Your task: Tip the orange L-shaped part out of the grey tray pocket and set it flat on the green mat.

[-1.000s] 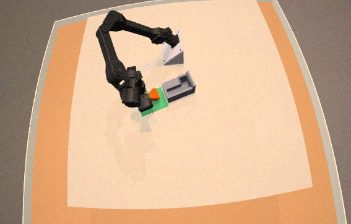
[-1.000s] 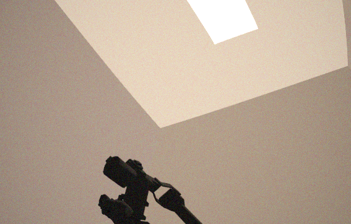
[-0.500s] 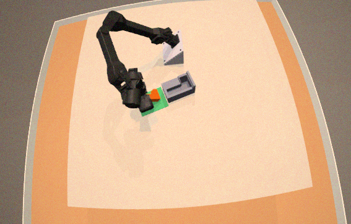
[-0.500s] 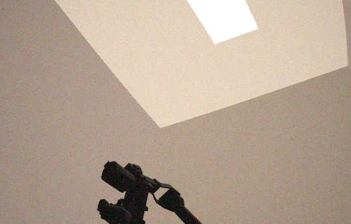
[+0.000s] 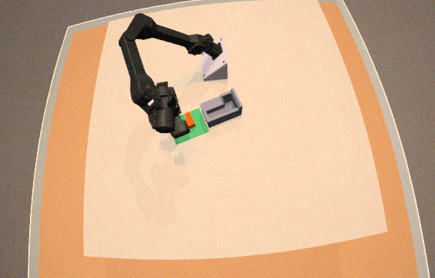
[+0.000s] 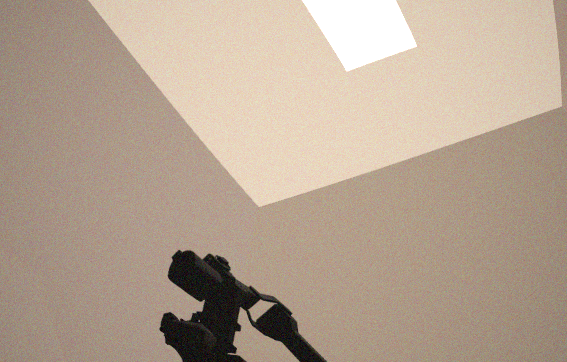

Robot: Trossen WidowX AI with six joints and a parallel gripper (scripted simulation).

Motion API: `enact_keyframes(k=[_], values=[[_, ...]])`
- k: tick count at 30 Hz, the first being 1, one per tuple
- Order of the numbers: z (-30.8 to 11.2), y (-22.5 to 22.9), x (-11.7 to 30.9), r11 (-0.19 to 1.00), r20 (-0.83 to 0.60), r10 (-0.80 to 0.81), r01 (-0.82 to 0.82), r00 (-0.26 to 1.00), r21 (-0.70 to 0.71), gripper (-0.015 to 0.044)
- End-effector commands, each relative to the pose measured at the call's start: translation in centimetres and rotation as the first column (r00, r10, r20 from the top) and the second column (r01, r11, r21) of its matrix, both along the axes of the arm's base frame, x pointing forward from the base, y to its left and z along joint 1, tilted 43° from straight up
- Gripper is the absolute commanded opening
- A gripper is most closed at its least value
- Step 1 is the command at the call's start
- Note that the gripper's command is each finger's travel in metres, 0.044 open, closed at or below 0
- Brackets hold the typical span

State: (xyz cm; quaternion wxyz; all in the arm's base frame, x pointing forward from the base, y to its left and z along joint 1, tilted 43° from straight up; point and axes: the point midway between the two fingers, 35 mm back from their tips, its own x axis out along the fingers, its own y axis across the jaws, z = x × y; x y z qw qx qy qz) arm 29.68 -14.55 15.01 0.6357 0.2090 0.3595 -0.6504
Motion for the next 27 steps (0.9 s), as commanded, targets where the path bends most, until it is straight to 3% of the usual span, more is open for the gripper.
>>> enact_keyframes(k=[1, 5, 27], values=[[2.5, 2.4, 0.8, 1.000, 0.014, 0.009, -0.009, 1.000, 0.001, 0.0400], [5.1, 4.8, 0.7, 1.000, 0.012, 0.010, -0.010, 1.000, -0.003, 0.0400], [4.8, 4.5, 0.9, 1.000, 0.021, 0.021, -0.021, 1.000, -0.005, 0.0400]])
